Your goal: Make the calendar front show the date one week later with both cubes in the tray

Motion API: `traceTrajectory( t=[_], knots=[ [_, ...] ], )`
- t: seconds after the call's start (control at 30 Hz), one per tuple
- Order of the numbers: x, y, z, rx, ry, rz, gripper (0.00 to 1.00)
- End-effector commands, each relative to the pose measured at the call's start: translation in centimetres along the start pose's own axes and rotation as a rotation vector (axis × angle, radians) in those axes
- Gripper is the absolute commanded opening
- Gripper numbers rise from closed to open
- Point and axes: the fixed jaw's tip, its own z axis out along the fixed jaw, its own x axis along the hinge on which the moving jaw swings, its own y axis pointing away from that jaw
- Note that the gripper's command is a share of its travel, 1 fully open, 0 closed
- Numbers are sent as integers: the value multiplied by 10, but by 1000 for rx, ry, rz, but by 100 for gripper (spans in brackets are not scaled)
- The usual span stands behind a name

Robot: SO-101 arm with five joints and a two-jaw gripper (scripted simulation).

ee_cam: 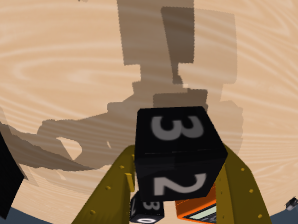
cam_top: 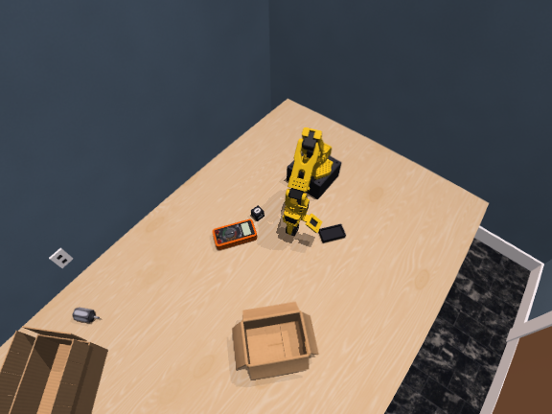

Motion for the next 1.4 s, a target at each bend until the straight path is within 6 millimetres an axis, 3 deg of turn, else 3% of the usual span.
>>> traceTrajectory(
  t=[0.0,1.37],
  knots=[
    [2,1,4,-7,-1,0,0],
    [2,1,16,-7,-1,0,0]
  ],
)
